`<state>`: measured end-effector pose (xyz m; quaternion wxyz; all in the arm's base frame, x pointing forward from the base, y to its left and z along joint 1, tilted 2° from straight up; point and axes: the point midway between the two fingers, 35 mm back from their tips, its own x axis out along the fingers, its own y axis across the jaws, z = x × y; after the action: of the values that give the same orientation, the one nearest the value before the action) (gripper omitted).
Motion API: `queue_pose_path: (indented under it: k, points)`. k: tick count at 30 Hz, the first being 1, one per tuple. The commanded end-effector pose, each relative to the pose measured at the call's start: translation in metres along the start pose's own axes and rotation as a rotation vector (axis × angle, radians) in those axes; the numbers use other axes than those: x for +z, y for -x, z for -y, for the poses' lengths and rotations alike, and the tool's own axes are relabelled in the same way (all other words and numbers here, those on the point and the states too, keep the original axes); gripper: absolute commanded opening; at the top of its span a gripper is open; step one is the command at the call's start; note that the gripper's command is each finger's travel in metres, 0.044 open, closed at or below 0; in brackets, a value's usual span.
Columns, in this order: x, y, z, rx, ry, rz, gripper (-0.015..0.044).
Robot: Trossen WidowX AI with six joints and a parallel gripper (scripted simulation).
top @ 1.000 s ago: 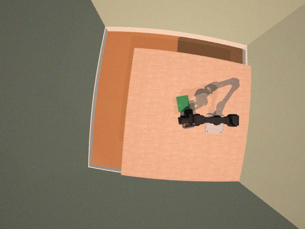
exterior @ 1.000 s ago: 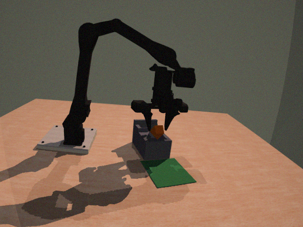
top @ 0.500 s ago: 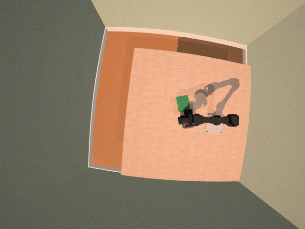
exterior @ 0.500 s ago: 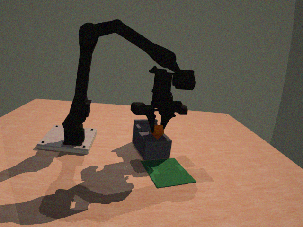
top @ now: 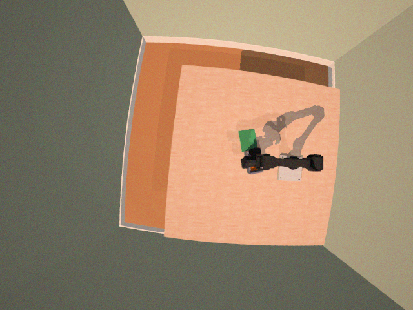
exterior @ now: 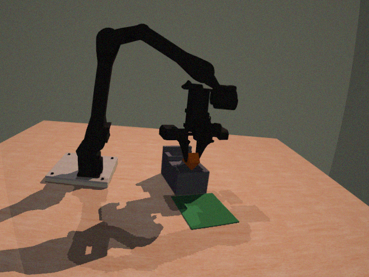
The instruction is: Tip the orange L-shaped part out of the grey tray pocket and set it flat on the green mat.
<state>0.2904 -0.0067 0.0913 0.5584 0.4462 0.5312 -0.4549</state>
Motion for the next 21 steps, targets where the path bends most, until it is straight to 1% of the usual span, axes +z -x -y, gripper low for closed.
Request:
queue_pose_path:
  k: [1,21]
  points:
    - [0.000,0.003,0.000,0.000,0.000,0.000,0.0000]
    - [0.000,0.033,0.000,-0.002,0.001,0.003,0.0000]
